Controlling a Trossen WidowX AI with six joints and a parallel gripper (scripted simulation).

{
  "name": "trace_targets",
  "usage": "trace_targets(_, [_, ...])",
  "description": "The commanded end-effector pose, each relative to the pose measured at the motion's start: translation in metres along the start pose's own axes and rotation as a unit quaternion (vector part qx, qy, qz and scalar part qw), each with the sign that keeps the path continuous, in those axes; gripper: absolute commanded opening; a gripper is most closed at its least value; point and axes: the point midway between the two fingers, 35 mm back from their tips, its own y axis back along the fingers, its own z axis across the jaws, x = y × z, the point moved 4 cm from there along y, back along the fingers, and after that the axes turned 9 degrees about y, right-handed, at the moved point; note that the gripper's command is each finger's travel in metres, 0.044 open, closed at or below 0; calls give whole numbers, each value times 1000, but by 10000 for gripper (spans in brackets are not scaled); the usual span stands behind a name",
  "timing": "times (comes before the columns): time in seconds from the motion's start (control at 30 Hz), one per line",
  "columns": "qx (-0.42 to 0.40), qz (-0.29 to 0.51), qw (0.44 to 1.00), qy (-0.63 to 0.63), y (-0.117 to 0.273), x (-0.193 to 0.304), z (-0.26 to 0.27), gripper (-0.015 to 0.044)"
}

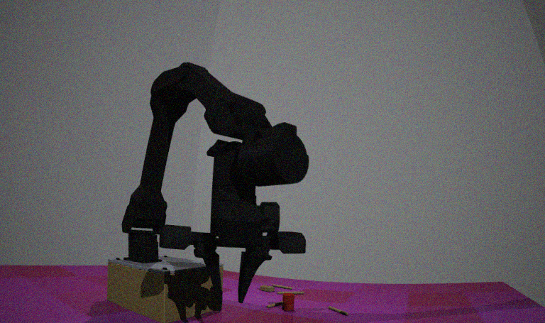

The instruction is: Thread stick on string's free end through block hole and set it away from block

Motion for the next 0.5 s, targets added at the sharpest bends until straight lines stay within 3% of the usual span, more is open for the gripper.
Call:
trace_targets(0.0, [9, -6, 921, 389, 3, 2, -18, 120])
trace_targets(0.47, [12, 1, 715, 699, 2, 5, -31, 120])
